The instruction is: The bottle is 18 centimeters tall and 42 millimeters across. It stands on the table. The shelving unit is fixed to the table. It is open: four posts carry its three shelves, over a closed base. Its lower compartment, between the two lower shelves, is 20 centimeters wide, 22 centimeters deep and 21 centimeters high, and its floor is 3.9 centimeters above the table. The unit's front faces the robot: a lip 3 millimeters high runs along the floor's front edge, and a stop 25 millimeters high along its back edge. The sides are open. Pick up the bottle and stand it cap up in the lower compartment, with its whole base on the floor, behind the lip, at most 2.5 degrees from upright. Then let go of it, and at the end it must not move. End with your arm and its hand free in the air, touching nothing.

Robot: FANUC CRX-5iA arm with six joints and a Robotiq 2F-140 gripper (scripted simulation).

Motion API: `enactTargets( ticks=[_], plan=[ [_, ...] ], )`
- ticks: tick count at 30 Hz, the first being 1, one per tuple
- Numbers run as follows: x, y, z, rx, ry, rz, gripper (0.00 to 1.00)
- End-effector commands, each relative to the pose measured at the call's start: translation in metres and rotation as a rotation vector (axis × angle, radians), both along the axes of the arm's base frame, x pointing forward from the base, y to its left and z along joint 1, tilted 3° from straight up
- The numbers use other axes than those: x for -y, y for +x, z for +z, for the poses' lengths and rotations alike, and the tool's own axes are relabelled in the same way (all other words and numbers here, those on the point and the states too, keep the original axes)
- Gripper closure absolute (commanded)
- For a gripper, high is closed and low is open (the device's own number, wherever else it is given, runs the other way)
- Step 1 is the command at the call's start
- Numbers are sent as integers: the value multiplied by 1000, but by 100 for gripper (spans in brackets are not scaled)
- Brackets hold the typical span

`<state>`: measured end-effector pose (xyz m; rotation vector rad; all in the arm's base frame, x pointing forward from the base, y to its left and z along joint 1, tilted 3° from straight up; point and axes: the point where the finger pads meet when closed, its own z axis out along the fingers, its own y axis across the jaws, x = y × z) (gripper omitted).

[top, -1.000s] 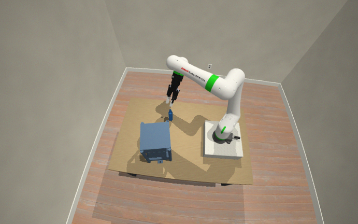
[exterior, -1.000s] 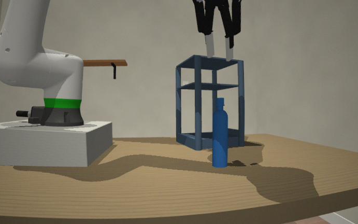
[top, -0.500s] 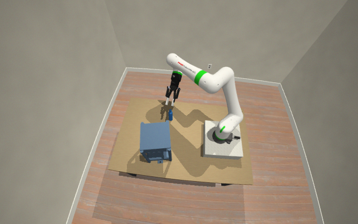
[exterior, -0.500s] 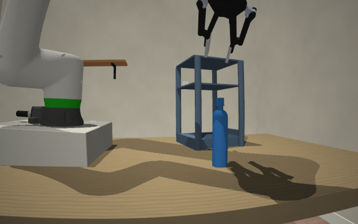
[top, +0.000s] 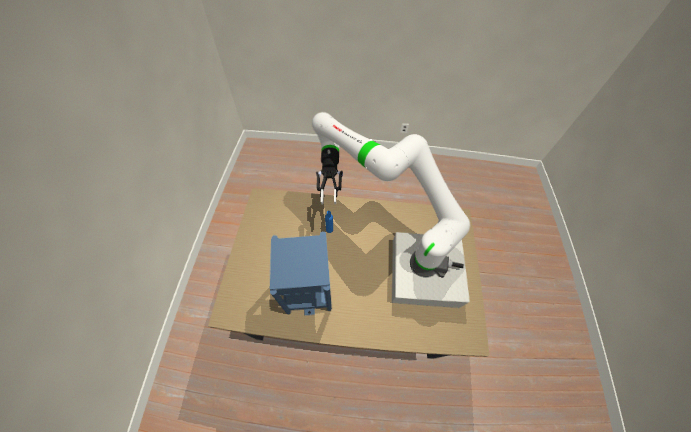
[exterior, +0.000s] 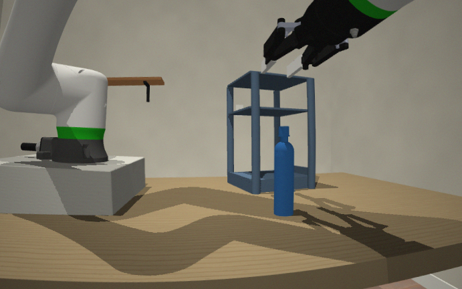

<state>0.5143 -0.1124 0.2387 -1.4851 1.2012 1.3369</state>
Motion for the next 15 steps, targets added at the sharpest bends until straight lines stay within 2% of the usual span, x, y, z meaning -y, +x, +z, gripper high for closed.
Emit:
enactTargets(
  ticks=[1,15],
  plan=[
    [-2,2,1,37,102,98,64],
    [-2,2,0,46,121,115,64]
  ],
)
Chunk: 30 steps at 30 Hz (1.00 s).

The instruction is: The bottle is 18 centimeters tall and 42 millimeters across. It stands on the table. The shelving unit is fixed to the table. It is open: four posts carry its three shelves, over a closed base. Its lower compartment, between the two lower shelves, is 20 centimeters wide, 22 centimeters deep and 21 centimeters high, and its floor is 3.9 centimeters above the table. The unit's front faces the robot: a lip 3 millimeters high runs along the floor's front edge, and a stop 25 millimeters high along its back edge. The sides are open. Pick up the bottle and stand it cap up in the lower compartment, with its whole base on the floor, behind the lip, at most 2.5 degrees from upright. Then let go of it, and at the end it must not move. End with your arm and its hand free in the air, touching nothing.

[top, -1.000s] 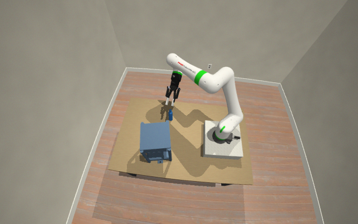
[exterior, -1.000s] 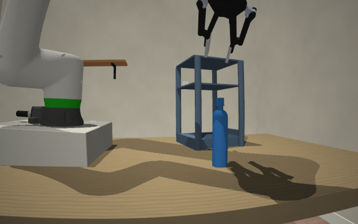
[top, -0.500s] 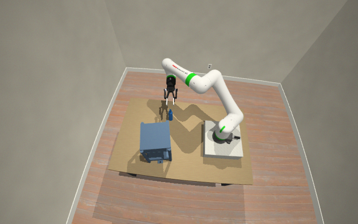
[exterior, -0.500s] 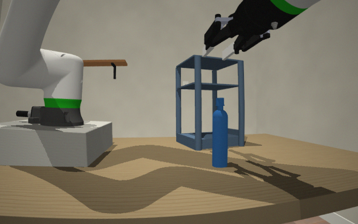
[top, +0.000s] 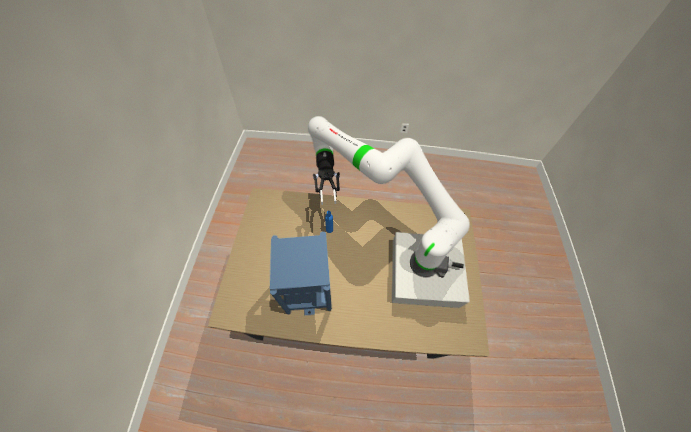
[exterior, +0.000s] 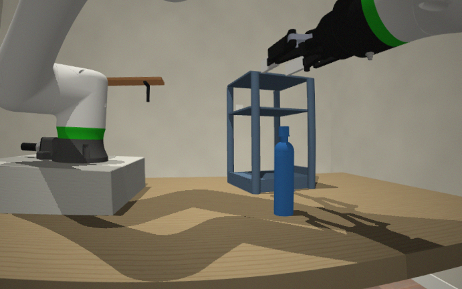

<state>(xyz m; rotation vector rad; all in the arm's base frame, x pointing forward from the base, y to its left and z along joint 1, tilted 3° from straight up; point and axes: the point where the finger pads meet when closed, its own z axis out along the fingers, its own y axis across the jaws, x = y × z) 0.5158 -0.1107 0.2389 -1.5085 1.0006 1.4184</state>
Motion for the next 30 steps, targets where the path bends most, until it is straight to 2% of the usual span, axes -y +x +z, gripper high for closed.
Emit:
enactTargets(
  ticks=[1,22,30],
  plan=[
    [0,0,0,0,0,0,64],
    [0,1,-14,0,0,0,64],
    [1,2,-30,0,0,0,64]
  ],
)
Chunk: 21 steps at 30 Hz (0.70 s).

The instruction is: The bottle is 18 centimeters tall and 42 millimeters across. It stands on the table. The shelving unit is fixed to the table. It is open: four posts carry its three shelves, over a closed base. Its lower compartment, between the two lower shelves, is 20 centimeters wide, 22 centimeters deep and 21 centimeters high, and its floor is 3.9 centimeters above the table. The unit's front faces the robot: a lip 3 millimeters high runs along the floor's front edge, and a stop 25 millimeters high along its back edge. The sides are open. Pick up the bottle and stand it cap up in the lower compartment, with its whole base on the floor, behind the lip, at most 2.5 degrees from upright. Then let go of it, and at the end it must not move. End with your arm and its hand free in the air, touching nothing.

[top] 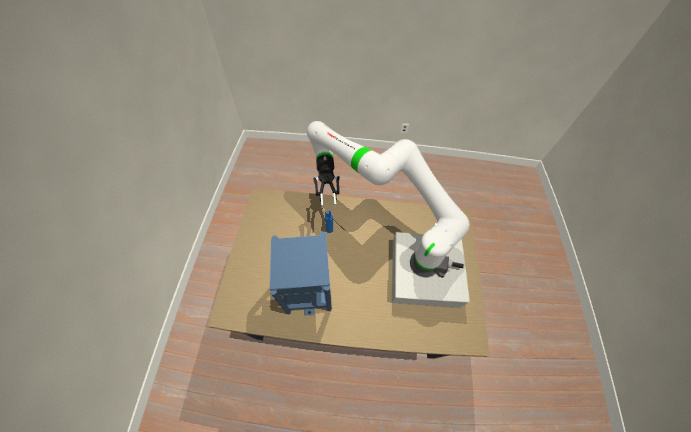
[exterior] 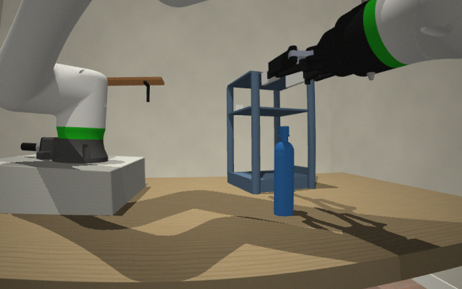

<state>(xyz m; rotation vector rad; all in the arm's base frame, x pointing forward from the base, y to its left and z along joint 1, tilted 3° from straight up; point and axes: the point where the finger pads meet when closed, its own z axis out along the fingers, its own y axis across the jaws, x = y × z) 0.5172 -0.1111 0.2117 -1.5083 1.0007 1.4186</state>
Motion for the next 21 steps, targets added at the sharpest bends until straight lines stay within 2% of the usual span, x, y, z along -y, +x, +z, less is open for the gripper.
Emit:
enactTargets(
  ticks=[1,9,21],
  plan=[
    [0,0,-5,1,0,0,64],
    [0,1,-21,1,0,0,64],
    [1,3,-58,1,0,0,64]
  ],
)
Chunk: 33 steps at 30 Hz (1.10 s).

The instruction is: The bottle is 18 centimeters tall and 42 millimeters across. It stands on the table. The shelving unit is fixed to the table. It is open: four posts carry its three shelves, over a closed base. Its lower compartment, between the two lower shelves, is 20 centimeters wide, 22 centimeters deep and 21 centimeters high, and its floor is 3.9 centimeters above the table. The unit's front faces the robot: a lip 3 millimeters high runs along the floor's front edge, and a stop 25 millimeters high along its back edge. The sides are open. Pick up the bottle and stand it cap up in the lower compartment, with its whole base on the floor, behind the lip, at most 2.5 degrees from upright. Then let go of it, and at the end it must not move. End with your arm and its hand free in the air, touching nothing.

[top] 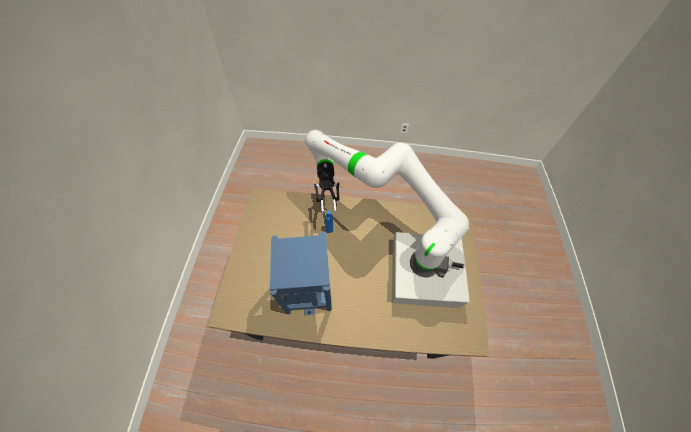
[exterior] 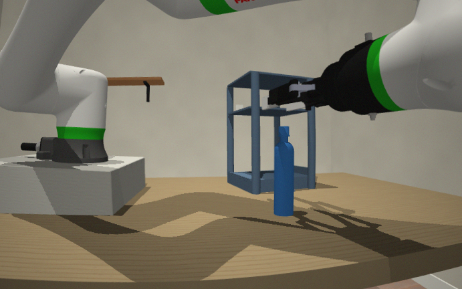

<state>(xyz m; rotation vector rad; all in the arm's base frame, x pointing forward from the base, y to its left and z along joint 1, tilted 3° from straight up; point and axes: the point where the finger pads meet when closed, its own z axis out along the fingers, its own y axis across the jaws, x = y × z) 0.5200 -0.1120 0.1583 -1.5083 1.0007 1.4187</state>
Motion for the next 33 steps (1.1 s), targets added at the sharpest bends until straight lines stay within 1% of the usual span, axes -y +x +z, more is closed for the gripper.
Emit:
enactTargets(
  ticks=[1,3,5,20,22,33],
  plan=[
    [0,1,-7,1,0,0,64],
    [0,1,-14,1,0,0,64],
    [0,1,-14,1,0,0,64],
    [1,3,-59,1,0,0,64],
    [1,3,-59,1,0,0,64],
    [2,5,-86,1,0,0,64]
  ],
)
